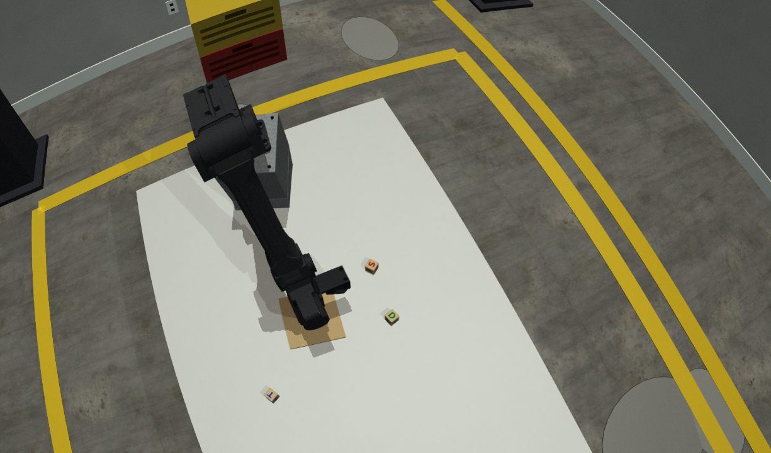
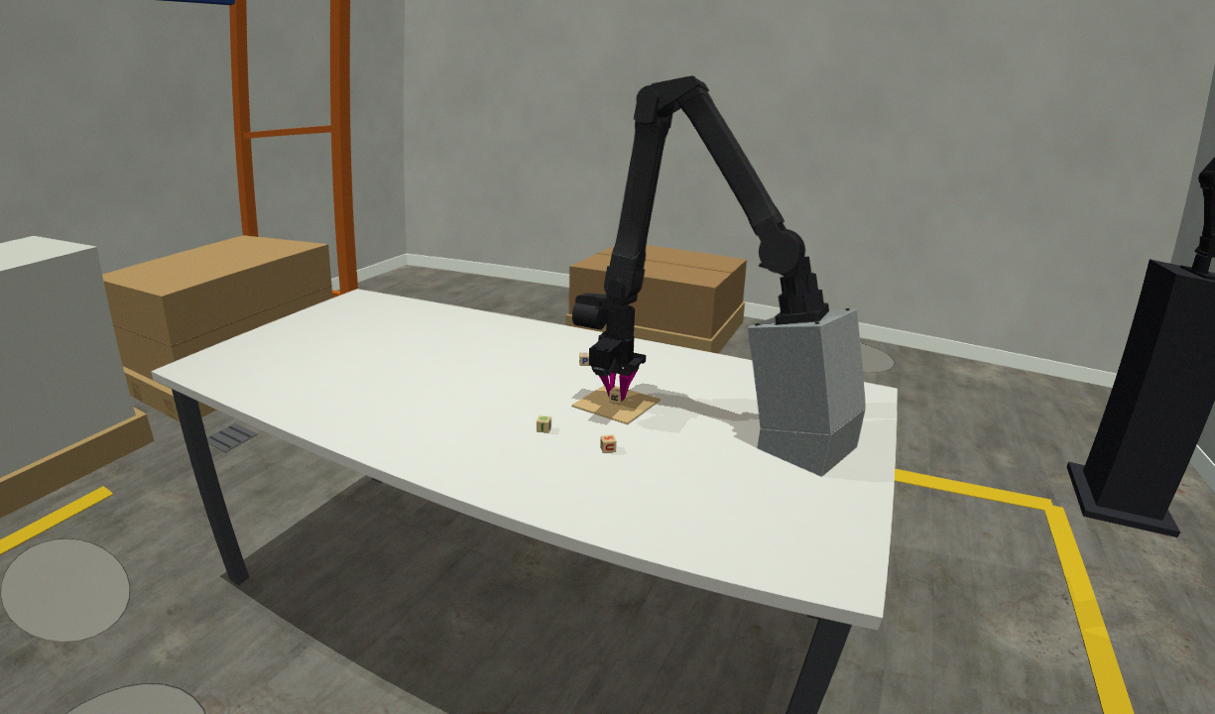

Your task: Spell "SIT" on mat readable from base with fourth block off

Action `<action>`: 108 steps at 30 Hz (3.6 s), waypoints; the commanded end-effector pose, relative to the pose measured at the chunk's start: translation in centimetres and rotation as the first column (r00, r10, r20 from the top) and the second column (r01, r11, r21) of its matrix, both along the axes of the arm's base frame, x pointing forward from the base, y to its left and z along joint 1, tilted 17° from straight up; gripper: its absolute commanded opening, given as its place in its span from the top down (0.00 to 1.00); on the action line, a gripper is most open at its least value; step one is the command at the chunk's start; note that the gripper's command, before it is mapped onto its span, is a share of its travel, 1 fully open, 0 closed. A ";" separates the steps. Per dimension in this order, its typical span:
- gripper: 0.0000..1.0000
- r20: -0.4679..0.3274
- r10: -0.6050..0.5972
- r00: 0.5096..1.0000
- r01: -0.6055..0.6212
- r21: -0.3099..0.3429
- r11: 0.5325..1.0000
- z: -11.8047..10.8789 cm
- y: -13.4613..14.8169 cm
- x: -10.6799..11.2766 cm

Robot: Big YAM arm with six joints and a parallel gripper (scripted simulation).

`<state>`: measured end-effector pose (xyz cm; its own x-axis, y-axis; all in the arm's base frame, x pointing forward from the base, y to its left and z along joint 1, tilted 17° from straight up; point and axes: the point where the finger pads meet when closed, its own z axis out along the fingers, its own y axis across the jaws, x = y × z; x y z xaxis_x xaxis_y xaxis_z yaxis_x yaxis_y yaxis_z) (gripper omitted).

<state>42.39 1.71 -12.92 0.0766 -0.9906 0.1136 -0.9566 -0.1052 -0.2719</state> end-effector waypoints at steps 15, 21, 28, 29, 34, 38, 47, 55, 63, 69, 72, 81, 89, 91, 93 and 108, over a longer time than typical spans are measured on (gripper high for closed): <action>0.78 -0.001 0.009 1.000 -0.009 0.002 1.000 -0.5 -0.1 0.0; 0.78 0.003 0.008 1.000 -0.008 0.002 1.000 -0.6 -0.2 0.2; 0.78 0.006 0.006 1.000 -0.006 0.002 1.000 -0.6 -0.2 0.4; 0.78 0.006 0.006 1.000 -0.006 0.002 1.000 -0.6 -0.2 0.4; 0.78 0.007 0.006 1.000 -0.006 0.002 1.000 -0.6 -0.2 0.5; 0.78 0.007 0.006 1.000 -0.006 0.002 1.000 -0.6 -0.2 0.5; 0.78 0.007 0.006 1.000 -0.006 0.002 1.000 -0.6 -0.2 0.5; 0.67 0.007 0.006 1.000 -0.006 0.002 1.000 -0.6 -0.2 0.5; 0.59 0.007 0.006 1.000 -0.006 0.002 1.000 -0.6 -0.2 0.5; 0.59 0.007 0.006 1.000 -0.006 0.002 1.000 -0.6 -0.2 0.5; 0.08 0.007 0.006 1.000 -0.006 0.002 1.000 -0.6 -0.2 0.5; 0.08 0.007 0.005 1.000 -0.005 0.003 1.000 -0.6 -0.2 0.5; 0.08 0.006 0.005 1.000 -0.005 0.002 1.000 -0.6 -0.2 0.5; 0.08 0.002 0.005 1.000 -0.005 0.002 1.000 -0.6 -0.2 0.3; 0.08 -0.006 0.006 1.000 -0.006 0.002 1.000 -0.7 -0.2 0.0; 0.08 0.012 0.008 1.000 -0.008 0.006 1.000 1.8 0.5 -0.1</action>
